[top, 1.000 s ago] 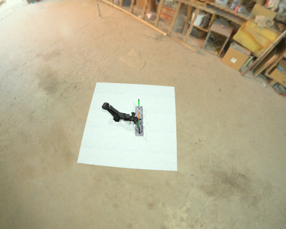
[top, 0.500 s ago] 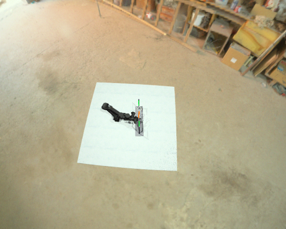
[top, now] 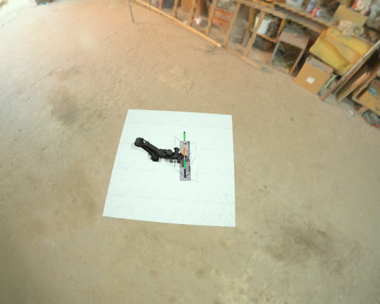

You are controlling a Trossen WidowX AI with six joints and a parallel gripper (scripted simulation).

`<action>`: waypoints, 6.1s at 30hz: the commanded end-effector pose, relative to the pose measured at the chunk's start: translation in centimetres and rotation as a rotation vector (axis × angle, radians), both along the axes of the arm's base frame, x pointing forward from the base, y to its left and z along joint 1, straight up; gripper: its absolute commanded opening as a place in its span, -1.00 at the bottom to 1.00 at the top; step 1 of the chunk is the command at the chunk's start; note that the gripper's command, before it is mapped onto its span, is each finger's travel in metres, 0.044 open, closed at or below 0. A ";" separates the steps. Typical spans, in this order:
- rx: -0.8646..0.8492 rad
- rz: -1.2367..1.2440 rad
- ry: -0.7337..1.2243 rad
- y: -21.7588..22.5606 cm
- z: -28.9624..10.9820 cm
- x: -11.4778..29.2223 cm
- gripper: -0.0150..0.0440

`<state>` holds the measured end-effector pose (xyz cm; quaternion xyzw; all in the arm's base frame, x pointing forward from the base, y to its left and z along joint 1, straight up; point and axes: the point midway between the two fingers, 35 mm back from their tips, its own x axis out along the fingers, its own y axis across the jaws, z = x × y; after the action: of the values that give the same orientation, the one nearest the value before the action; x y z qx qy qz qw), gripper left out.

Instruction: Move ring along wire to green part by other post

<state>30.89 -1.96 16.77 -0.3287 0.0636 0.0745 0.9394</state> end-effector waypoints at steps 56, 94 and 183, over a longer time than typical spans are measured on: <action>0.663 -0.133 0.048 13.7 -4.0 -2.1 -1.00; 0.665 -0.135 0.047 15.4 -5.8 -2.2 -1.00; 0.660 -0.130 0.049 14.6 -4.4 -11.3 1.00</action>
<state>19.73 12.79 12.41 -0.0019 0.0800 0.0411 0.9959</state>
